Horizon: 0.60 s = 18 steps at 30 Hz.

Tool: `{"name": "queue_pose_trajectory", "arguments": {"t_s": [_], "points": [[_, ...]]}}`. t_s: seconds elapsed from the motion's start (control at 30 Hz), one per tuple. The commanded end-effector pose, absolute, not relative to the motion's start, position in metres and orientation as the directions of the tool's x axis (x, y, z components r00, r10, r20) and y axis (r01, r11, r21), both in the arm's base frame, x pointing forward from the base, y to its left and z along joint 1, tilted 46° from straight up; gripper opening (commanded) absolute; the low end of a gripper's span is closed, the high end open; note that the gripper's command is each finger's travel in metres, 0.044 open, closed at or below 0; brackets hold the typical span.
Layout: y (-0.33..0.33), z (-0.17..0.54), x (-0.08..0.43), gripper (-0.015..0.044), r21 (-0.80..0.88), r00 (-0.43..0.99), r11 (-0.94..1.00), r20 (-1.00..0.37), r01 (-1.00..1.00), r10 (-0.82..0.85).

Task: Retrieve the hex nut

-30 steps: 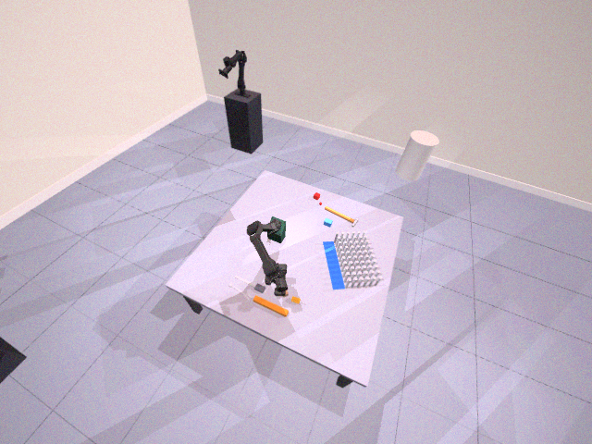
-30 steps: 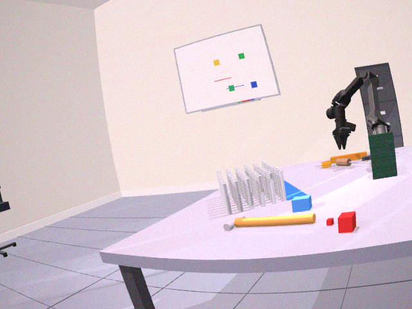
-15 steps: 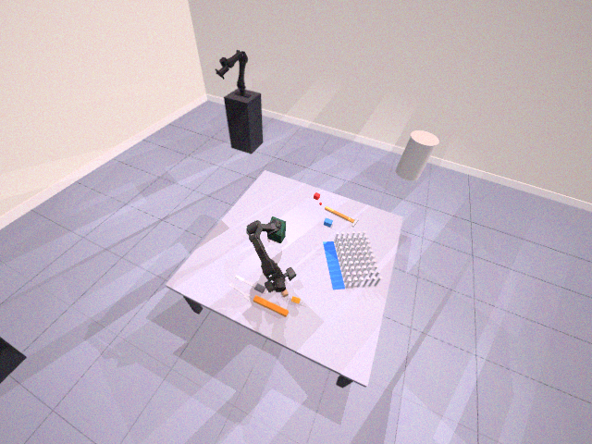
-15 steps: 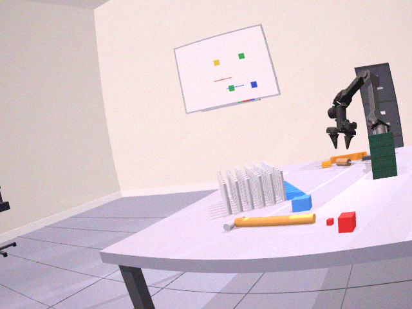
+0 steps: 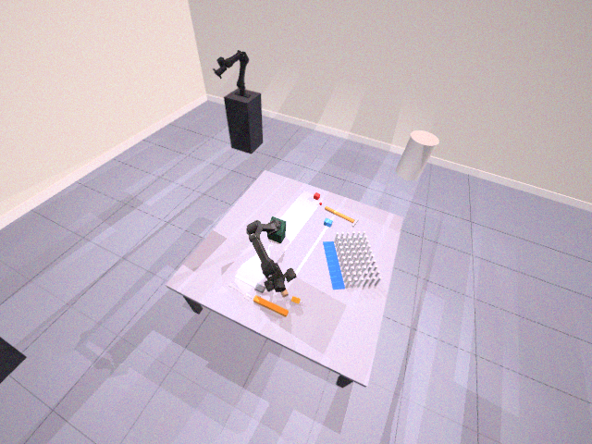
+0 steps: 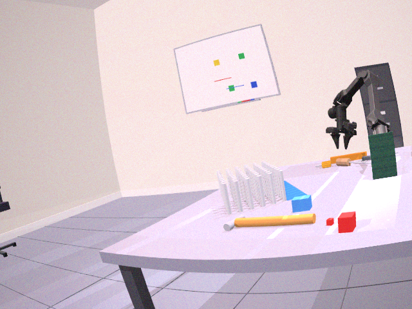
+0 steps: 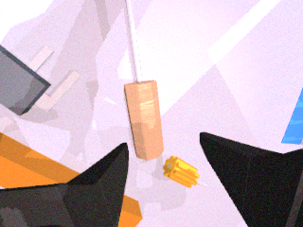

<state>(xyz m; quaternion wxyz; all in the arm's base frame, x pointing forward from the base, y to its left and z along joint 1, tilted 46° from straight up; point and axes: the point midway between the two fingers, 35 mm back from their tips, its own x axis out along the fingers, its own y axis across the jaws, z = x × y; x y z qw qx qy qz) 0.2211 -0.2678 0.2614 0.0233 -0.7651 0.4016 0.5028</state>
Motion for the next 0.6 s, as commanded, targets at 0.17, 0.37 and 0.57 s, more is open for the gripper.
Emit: {"name": "queue_pose_trajectory", "arguments": {"t_s": [0.17, 0.37, 0.57], "points": [[-0.269, 0.26, 0.222, 0.028, 0.363, 0.176, -0.677, -0.789, -0.641, -0.589], [-0.276, 0.254, 0.223, 0.028, 0.365, 0.174, -0.678, -0.789, -0.638, -0.589], [-0.283, 0.247, 0.223, 0.028, 0.365, 0.174, -0.677, -0.789, -0.639, -0.589]]}}
